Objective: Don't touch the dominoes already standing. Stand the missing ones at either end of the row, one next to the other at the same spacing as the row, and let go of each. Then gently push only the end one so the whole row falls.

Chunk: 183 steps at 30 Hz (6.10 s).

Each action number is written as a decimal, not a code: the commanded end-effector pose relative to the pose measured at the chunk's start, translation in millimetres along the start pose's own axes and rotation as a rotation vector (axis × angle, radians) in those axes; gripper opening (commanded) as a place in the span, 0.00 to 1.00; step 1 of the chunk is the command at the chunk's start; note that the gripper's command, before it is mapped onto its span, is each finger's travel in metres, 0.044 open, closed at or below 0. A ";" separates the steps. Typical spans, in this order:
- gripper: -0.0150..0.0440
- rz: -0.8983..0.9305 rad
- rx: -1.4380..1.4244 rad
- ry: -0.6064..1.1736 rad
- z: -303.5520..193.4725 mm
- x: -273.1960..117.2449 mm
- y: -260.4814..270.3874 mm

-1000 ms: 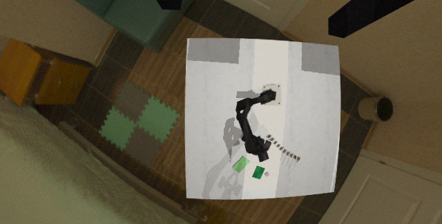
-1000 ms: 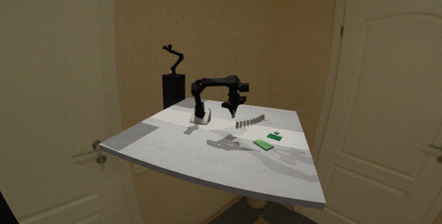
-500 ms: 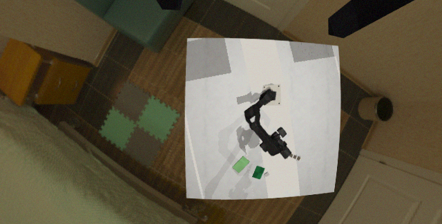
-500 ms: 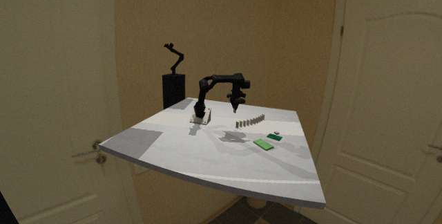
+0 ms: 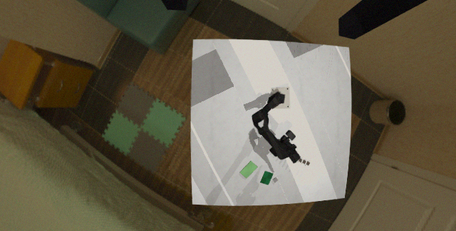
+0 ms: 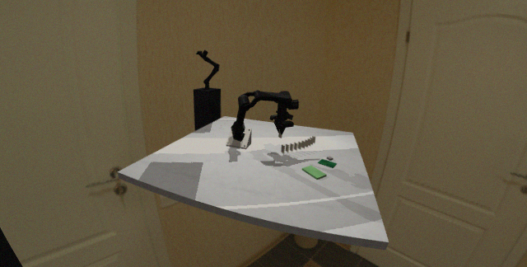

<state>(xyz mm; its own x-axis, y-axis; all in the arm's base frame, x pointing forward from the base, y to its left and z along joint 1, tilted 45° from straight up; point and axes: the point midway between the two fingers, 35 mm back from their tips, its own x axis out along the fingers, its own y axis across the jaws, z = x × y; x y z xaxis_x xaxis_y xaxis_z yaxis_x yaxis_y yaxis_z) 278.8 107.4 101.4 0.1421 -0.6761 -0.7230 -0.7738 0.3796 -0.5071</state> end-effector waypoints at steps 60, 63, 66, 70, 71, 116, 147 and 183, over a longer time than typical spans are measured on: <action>1.00 -0.001 0.000 0.006 -5.3 -24.7 1.9; 1.00 -0.001 0.000 0.006 -5.3 -24.7 1.9; 0.87 -0.002 0.150 0.005 -8.7 -18.8 1.0; 0.69 -0.004 0.572 0.003 -19.0 -2.1 -0.5; 0.64 -0.004 0.678 0.003 -21.7 2.1 -0.7; 0.25 -0.012 1.568 0.000 -46.3 37.3 1.3; 0.25 -0.015 1.569 -0.001 -46.8 117.3 1.6; 0.25 0.001 1.600 -0.006 5.2 73.4 -10.7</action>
<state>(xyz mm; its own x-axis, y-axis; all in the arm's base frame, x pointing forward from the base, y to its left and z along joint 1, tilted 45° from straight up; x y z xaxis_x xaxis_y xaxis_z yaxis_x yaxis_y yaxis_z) 300.9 33.3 46.1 0.1454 -0.6788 -0.7198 0.6512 0.6134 -0.4469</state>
